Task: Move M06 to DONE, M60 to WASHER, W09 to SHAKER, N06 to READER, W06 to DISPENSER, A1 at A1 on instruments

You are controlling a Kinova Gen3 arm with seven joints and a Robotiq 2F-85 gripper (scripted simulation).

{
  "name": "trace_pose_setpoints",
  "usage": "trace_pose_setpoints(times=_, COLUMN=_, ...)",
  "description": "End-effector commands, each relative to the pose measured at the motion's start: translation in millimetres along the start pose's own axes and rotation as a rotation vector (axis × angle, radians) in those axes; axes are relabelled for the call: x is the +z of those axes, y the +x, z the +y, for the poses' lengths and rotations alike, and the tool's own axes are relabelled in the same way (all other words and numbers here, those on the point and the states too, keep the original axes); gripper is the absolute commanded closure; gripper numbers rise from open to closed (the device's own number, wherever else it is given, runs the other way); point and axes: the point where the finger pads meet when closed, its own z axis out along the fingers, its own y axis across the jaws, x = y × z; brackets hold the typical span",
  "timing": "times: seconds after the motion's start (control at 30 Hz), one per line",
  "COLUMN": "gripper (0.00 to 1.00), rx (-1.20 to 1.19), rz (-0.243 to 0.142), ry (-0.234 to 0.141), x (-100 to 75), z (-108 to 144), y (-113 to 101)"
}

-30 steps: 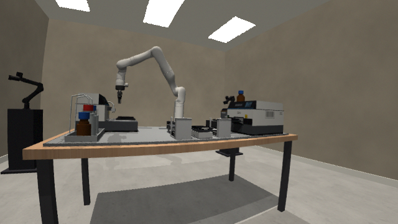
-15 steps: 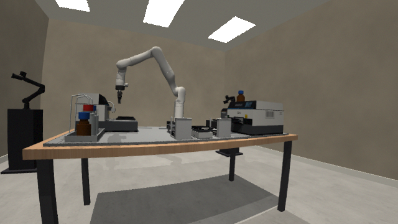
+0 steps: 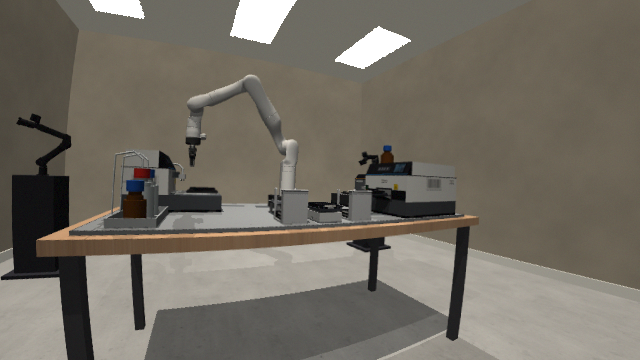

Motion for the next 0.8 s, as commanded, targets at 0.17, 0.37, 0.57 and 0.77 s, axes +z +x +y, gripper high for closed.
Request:
trace_pose_setpoints(times=0.17, gripper=0.0, rx=0.0, rz=-0.002, ry=0.0, x=-0.9, z=0.0, y=2.9)
trace_pose_setpoints(times=0.37, gripper=0.0, rx=0.0, rz=-0.002, ry=0.0, x=-0.8, z=0.0, y=22.8)
trace_pose_setpoints(times=0.57, gripper=0.0, rx=0.0, rz=-0.002, ry=0.0, x=-0.8, z=0.0, y=36.2)
trace_pose_setpoints(times=0.77, gripper=0.0, rx=0.0, rz=-0.002, ry=0.0, x=-0.7, z=0.0, y=55.9)
